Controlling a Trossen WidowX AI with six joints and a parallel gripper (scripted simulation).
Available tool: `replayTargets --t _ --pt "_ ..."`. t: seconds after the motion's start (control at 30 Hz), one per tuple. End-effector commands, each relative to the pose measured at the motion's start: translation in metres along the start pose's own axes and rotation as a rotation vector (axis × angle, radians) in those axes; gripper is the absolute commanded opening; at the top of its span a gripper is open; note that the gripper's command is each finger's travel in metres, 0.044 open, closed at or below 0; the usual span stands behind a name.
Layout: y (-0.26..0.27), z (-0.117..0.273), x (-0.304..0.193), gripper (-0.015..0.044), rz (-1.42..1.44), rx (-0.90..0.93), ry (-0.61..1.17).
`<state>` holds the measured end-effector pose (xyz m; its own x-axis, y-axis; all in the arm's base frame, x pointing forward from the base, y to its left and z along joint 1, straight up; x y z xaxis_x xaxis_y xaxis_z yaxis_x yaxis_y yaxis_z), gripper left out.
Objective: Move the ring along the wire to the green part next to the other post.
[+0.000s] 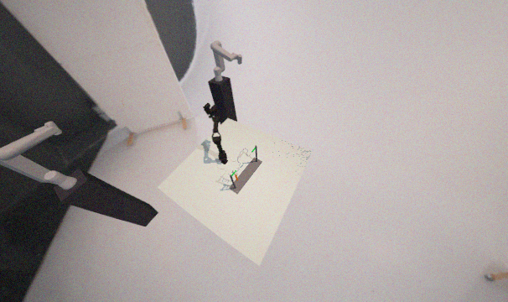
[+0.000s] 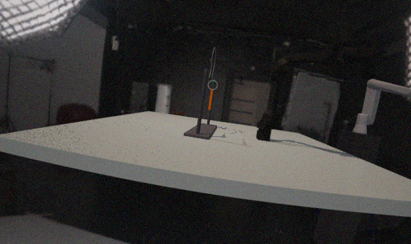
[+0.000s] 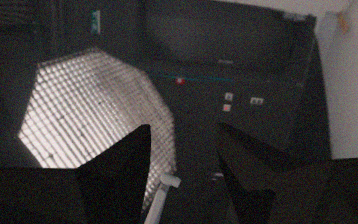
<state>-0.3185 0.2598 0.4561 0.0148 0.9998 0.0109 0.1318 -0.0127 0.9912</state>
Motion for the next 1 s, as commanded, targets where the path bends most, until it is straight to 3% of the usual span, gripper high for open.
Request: replayTargets --t 0.0,0.53,0.97 --pt "-0.005 0.025 0.017 0.016 -0.042 -0.013 -0.14" --pt "0.004 0.171 0.087 0.016 -0.022 -0.006 -0.731" --pt "0.02 0.309 0.097 0.016 0.062 0.003 -1.21"
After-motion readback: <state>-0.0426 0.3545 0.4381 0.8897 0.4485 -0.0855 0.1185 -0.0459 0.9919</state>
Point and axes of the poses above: the point midway between the two fingers, 35 mm back from their tips, its own z axis back along the fingers, its own y axis across the jaws, x = y × z, the point moved 4 cm from there along z, back along the fingers, and after that the axes turned 6 degrees about -z, right-handed, at the moved point
